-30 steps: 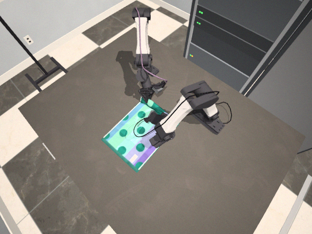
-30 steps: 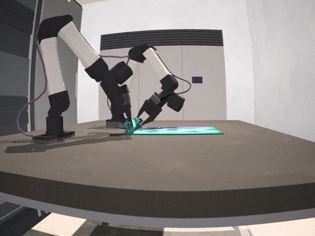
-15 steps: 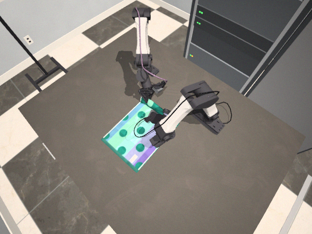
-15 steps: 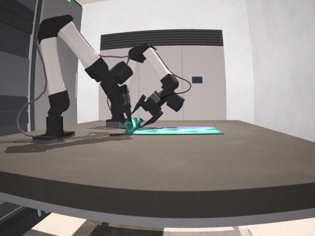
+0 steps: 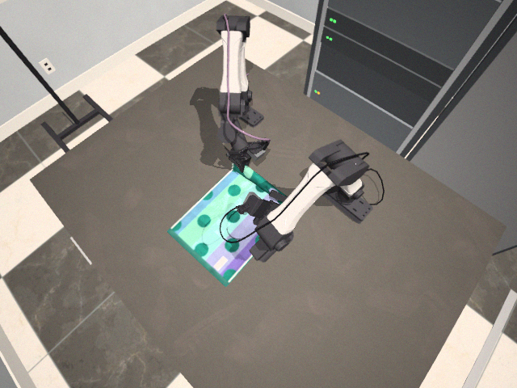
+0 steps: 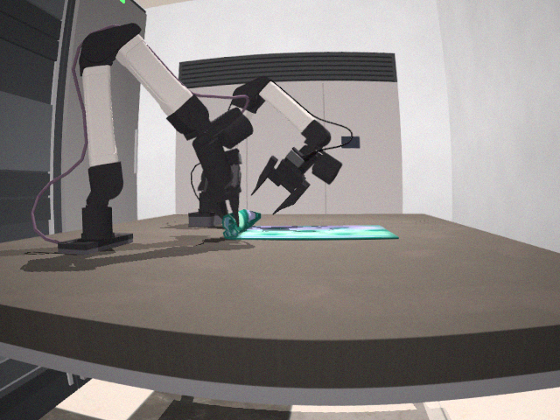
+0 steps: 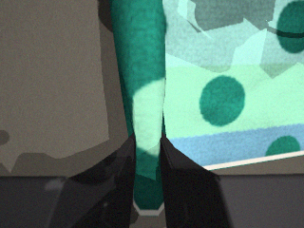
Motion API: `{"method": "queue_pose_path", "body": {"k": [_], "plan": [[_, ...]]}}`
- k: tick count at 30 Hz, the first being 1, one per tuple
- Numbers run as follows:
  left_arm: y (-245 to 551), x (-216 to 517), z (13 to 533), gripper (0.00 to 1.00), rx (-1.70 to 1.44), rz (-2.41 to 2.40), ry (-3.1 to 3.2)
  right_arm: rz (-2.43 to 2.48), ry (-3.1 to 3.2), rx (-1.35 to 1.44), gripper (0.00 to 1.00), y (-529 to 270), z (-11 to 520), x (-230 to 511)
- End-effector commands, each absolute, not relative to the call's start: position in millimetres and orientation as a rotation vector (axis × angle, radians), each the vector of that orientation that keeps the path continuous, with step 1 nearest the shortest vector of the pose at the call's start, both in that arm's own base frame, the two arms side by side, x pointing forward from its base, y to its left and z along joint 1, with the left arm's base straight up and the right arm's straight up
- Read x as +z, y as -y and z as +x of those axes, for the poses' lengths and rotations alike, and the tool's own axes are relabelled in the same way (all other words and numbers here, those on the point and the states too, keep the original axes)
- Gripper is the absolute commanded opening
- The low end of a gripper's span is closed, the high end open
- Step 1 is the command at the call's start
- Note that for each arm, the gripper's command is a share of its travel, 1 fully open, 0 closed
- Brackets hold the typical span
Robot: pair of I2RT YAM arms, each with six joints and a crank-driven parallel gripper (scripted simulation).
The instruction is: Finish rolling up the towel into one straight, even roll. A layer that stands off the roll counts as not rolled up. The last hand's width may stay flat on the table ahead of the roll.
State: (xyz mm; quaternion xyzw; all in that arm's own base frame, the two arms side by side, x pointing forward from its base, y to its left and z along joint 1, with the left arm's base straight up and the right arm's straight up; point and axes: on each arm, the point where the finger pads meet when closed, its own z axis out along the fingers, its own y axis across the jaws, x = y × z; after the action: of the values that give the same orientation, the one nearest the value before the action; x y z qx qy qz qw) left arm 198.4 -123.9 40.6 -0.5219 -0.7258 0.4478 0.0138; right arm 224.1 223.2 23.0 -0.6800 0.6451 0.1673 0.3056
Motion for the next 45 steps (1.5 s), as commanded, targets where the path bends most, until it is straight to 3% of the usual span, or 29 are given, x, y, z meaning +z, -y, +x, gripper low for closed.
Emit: {"method": "queue_pose_path", "body": {"k": [1,12,23,35,45], "plan": [[112.9,45.5,191.1,0.85,1.392,-1.594,2.192,-1.82,-1.796,0.59,0.19,-223.3,217.0,22.8],[120.5,47.7,184.1,0.89,1.282,-1.805,2.312,-1.817,-1.976,0.866,0.19,-223.3,217.0,25.7],[140.4,53.4,165.9,0.93,0.874,-2.366,2.565,-1.774,-2.176,1.218,0.19,-223.3,217.0,29.2],[153.8,57.2,153.6,0.97,0.476,-2.746,2.666,-1.722,-2.287,1.447,0.19,-223.3,217.0,31.3],[154.3,57.6,154.4,0.98,0.45,-2.785,2.656,-1.71,-2.307,1.492,0.19,-223.3,217.0,30.2]]}}
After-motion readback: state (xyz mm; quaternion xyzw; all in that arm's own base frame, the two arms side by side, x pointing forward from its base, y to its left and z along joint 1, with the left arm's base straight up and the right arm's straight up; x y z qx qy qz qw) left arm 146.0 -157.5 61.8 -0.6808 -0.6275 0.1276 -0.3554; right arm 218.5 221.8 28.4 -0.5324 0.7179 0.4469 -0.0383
